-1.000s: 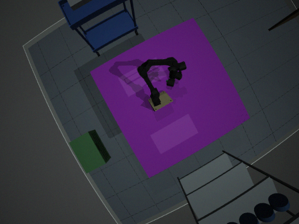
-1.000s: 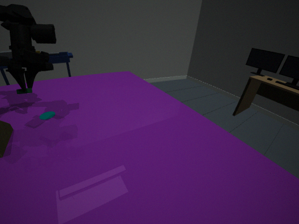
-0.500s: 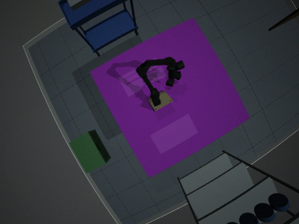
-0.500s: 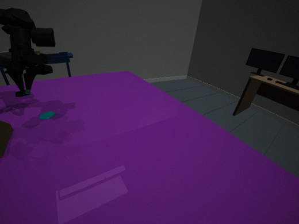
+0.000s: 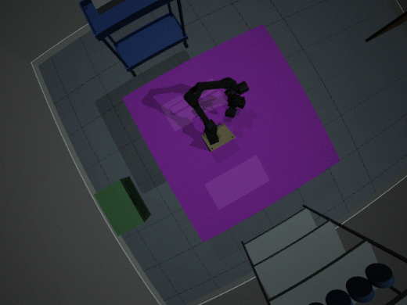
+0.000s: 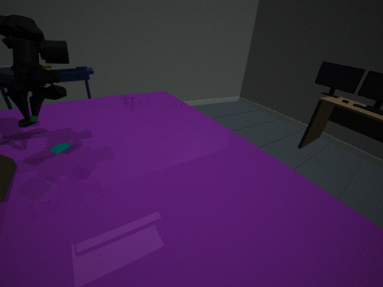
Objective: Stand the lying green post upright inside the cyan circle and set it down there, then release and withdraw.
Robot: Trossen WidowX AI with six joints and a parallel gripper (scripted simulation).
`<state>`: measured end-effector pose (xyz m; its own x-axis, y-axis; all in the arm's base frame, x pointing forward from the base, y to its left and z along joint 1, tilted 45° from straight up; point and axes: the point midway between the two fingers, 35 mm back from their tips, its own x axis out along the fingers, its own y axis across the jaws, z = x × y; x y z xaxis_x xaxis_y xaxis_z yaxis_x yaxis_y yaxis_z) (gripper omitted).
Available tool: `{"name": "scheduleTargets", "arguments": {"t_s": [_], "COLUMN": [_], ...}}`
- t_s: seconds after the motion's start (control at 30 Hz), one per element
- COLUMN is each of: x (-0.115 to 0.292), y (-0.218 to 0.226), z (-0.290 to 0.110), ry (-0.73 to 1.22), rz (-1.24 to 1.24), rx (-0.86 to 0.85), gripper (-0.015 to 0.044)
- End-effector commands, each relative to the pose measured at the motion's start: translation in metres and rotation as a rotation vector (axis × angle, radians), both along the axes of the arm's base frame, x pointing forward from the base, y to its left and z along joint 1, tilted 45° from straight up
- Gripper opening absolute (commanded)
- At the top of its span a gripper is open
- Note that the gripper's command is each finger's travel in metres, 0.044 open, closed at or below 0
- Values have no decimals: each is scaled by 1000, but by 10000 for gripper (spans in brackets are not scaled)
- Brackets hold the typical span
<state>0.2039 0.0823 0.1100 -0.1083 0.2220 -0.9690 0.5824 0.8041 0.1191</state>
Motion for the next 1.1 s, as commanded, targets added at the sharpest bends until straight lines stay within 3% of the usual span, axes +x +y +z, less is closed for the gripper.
{"name": "scheduleTargets", "arguments": {"t_s": [0.0,1.07], "x": [0,-2], "y": [-1,-3], "z": [-1,-4], "ry": [-15,-140], "rz": [-9,-51], "rx": [-29,-205], "gripper": [23,23]}}
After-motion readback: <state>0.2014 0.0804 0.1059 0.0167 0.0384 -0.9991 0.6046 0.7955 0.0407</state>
